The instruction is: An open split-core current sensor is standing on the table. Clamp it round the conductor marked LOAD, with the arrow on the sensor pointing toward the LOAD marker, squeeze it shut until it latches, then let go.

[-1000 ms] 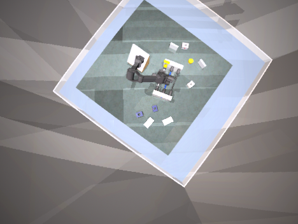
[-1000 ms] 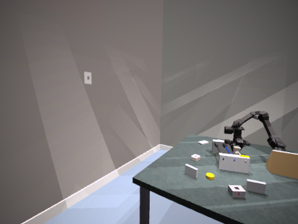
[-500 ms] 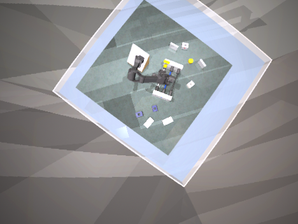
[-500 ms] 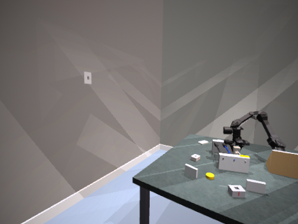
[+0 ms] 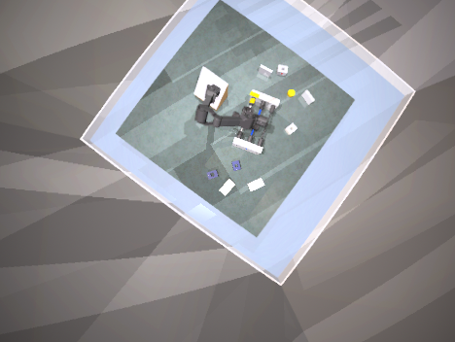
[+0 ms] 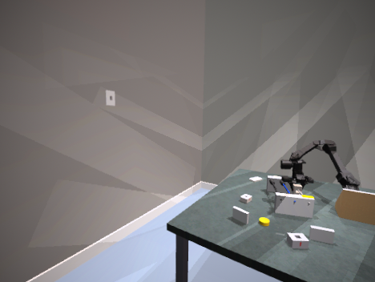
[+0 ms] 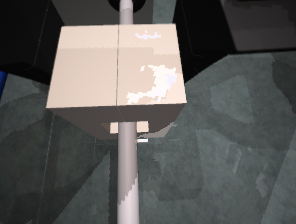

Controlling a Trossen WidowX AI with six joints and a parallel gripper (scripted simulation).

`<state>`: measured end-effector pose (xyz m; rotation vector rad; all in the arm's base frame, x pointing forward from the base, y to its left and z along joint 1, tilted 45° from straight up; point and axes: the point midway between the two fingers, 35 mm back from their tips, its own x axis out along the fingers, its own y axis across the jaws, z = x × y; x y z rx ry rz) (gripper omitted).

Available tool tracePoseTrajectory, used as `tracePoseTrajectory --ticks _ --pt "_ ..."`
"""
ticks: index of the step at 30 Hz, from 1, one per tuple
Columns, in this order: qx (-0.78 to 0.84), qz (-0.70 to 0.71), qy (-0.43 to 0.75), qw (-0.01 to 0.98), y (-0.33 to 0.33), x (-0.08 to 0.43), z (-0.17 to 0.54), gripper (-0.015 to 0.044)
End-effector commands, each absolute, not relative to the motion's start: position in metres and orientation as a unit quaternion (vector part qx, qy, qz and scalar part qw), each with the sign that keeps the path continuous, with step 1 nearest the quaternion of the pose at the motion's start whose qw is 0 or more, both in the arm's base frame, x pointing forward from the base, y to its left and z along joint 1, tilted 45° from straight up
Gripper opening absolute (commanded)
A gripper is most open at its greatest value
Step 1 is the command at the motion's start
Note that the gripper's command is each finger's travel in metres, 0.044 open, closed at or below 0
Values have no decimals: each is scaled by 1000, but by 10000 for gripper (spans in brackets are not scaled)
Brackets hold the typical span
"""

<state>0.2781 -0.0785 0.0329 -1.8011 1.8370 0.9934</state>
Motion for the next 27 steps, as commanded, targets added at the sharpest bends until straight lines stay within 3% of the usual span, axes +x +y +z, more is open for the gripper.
tracePoseTrajectory --ticks 1,8,27 --pt "-641 353 654 191 -78 278 33 79" --pt "-641 353 654 191 -78 278 33 256" --pt "-641 353 654 191 -78 278 33 256"
